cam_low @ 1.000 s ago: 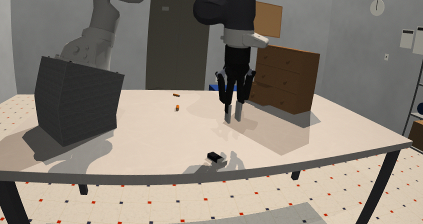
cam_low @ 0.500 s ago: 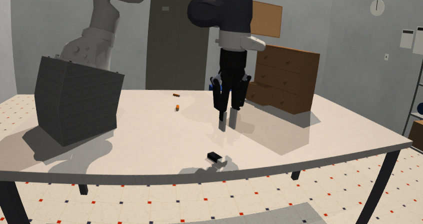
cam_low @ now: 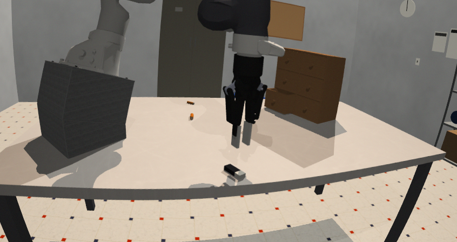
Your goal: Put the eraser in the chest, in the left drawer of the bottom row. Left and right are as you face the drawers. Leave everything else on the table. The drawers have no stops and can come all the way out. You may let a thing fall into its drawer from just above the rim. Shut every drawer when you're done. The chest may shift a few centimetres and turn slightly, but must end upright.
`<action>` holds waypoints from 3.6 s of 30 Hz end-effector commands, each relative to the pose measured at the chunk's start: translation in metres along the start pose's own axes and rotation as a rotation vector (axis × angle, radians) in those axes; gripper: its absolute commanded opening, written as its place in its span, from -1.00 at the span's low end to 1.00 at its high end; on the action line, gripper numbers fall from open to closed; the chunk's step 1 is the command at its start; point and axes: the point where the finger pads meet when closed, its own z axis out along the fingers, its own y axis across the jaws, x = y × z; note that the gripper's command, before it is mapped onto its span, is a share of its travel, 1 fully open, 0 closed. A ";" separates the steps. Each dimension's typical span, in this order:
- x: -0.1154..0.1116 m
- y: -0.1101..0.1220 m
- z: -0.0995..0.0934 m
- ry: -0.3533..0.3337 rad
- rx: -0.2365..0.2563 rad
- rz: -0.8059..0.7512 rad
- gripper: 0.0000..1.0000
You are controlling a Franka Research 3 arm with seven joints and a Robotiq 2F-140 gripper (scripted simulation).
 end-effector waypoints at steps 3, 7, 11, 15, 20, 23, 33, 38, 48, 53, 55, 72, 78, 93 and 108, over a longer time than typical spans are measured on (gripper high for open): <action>0.006 0.007 0.001 0.012 -0.009 -0.050 -0.44; 0.009 0.013 0.001 0.016 -0.017 -0.063 -0.44; 0.012 0.017 0.001 0.020 -0.023 -0.073 -0.44; 0.012 0.018 0.001 0.021 -0.025 -0.077 -0.44; 0.014 0.021 0.001 0.024 -0.029 -0.085 -0.44; 0.015 0.022 0.001 0.025 -0.031 -0.088 -0.44; 0.016 0.023 0.001 0.026 -0.033 -0.091 -0.44; 0.016 0.023 0.001 0.026 -0.033 -0.091 -0.44; 0.016 0.023 0.001 0.026 -0.033 -0.091 -0.38; 0.016 0.023 0.001 0.026 -0.033 -0.091 -0.38; 0.016 0.023 0.001 0.026 -0.033 -0.091 -0.38; 0.016 0.024 0.011 0.026 -0.035 -0.094 -0.38; 0.017 0.025 0.026 0.026 -0.035 -0.094 -0.38; 0.018 0.026 0.052 0.026 -0.035 -0.094 -0.38; 0.018 0.026 0.053 0.026 -0.035 -0.094 -0.38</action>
